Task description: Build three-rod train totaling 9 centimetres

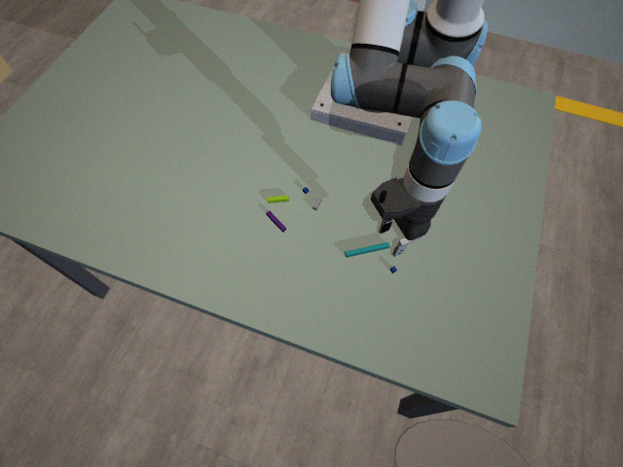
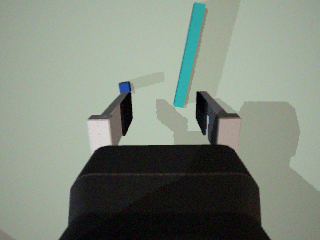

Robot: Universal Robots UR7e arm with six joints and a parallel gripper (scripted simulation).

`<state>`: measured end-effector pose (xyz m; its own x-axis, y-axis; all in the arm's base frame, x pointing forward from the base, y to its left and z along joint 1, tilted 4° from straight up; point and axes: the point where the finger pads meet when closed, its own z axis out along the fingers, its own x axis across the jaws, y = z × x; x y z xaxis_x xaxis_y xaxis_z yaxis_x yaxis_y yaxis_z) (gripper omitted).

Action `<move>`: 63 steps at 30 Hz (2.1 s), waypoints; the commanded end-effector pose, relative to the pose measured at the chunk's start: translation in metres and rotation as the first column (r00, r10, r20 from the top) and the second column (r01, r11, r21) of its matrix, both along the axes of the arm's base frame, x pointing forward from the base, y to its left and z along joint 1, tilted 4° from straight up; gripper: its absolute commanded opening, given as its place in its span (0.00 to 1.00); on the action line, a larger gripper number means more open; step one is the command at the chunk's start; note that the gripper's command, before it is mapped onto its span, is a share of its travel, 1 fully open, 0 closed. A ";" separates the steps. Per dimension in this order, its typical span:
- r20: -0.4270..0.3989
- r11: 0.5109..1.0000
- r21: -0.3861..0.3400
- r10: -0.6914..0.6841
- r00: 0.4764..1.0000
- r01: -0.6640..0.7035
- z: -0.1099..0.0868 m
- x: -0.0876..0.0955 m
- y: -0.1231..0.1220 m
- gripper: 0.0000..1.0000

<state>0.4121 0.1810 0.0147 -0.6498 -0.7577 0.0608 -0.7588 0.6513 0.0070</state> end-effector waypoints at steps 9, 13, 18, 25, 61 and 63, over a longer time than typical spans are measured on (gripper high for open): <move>0.001 1.000 0.001 0.001 1.000 -0.001 0.001 0.001 0.001 1.00; 0.001 1.000 0.001 0.001 1.000 -0.001 0.001 0.001 0.001 1.00; 0.001 1.000 0.001 0.001 1.000 -0.001 0.001 0.001 0.001 1.00; 0.001 1.000 0.001 0.001 1.000 -0.001 0.001 0.001 0.001 1.00; 0.001 1.000 0.002 0.025 1.000 -0.025 0.002 0.002 0.000 1.00; 0.001 0.999 0.003 0.042 0.999 -0.042 0.003 0.003 -0.001 1.00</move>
